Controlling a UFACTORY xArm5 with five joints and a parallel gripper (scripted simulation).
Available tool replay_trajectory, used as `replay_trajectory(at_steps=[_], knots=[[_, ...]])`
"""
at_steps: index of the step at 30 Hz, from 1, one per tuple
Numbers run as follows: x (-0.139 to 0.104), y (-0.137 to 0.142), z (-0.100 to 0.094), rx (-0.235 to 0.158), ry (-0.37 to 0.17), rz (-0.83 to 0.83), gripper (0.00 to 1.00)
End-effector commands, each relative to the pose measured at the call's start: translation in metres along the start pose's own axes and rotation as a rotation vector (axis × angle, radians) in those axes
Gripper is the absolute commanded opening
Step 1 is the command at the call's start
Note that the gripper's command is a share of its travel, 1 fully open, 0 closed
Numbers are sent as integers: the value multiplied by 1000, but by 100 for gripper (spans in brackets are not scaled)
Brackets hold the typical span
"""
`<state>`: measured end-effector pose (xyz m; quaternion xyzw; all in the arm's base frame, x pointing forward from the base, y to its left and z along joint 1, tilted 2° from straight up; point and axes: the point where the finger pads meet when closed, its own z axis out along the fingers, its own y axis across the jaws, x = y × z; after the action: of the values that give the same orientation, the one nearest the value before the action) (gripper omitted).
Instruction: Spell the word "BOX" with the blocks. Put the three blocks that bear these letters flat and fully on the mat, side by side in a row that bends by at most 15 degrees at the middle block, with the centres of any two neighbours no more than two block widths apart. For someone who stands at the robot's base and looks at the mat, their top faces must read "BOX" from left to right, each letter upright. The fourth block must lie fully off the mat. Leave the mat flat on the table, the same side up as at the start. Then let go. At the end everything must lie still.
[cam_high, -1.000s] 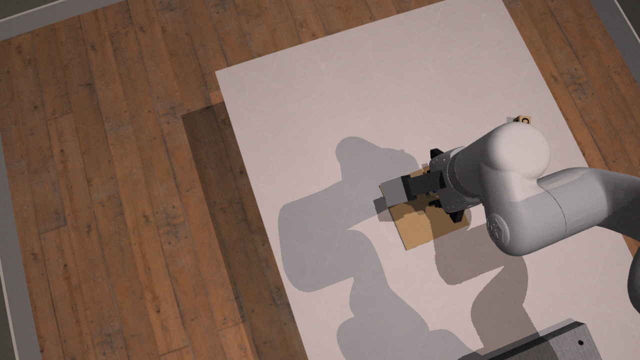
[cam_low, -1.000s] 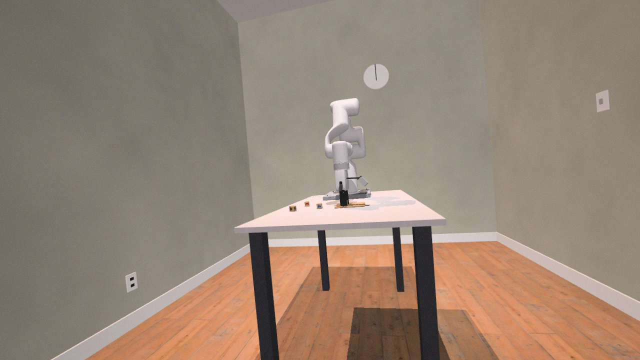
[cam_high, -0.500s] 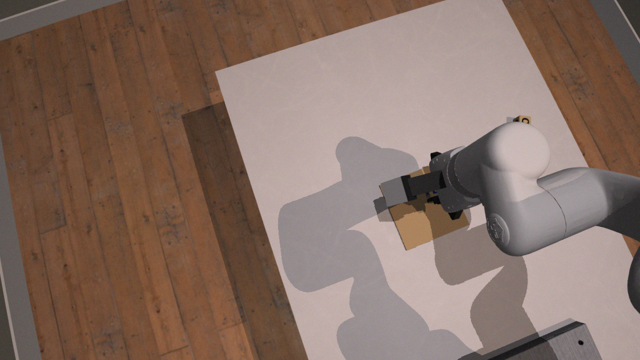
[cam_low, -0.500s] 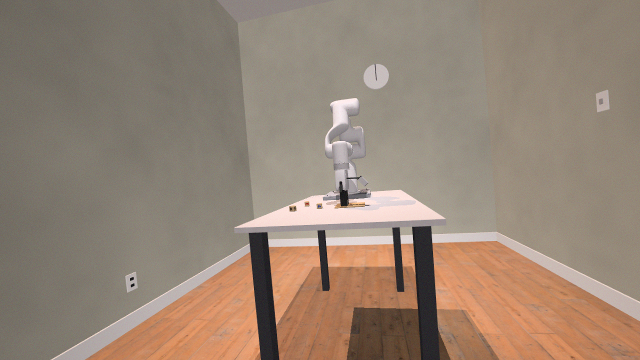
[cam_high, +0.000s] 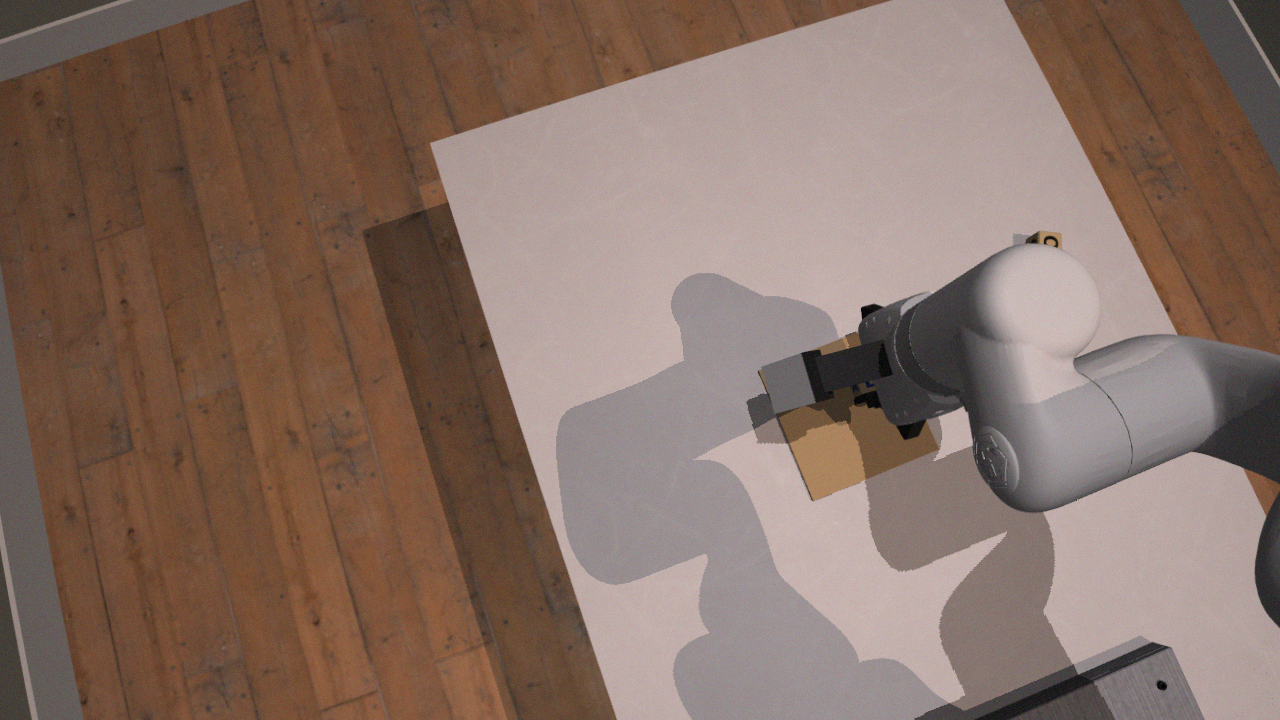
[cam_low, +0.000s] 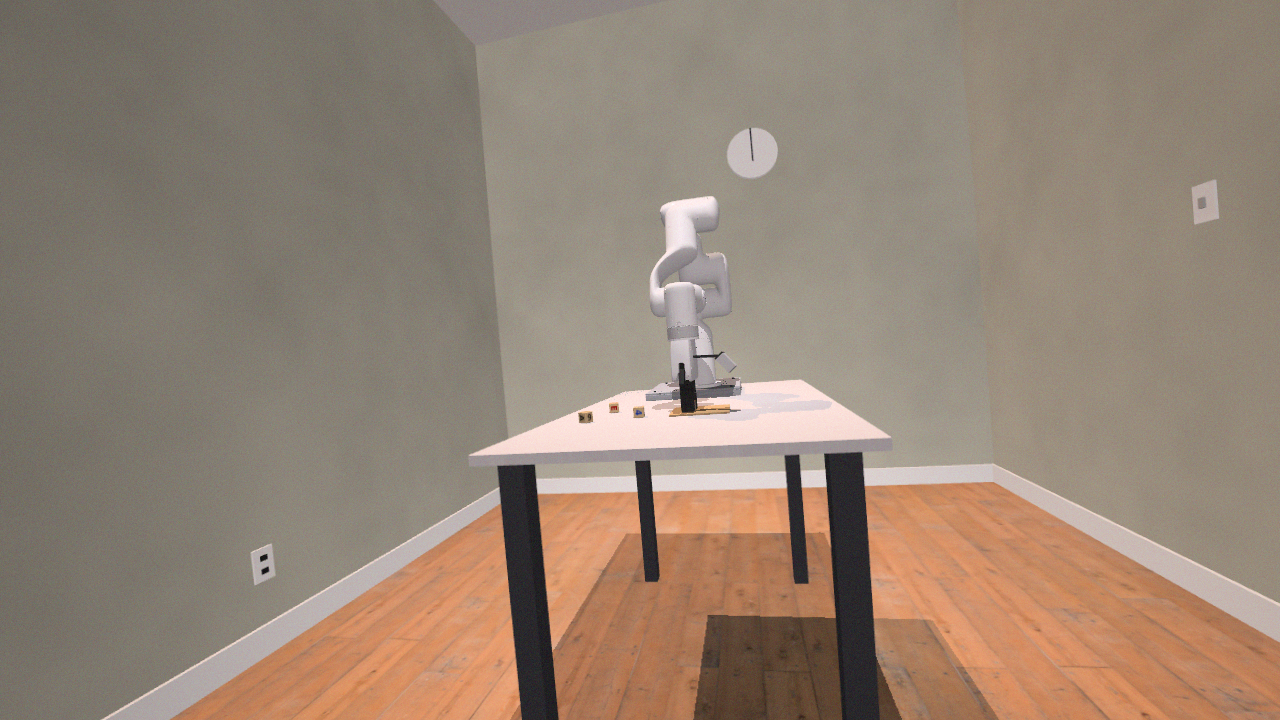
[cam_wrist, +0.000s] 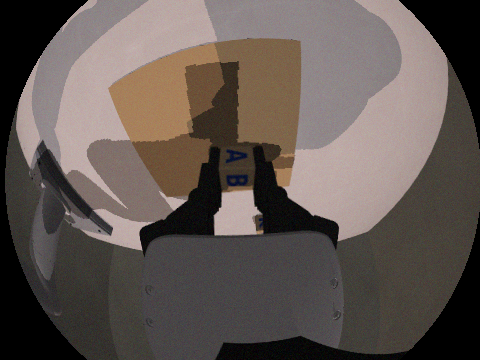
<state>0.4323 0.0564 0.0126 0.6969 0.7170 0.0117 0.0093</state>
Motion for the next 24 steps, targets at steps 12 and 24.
replay_trajectory(at_steps=[12, 24], knots=[[0, 1, -1, -3, 0, 0, 21], [0, 1, -11, -4, 0, 0, 21]])
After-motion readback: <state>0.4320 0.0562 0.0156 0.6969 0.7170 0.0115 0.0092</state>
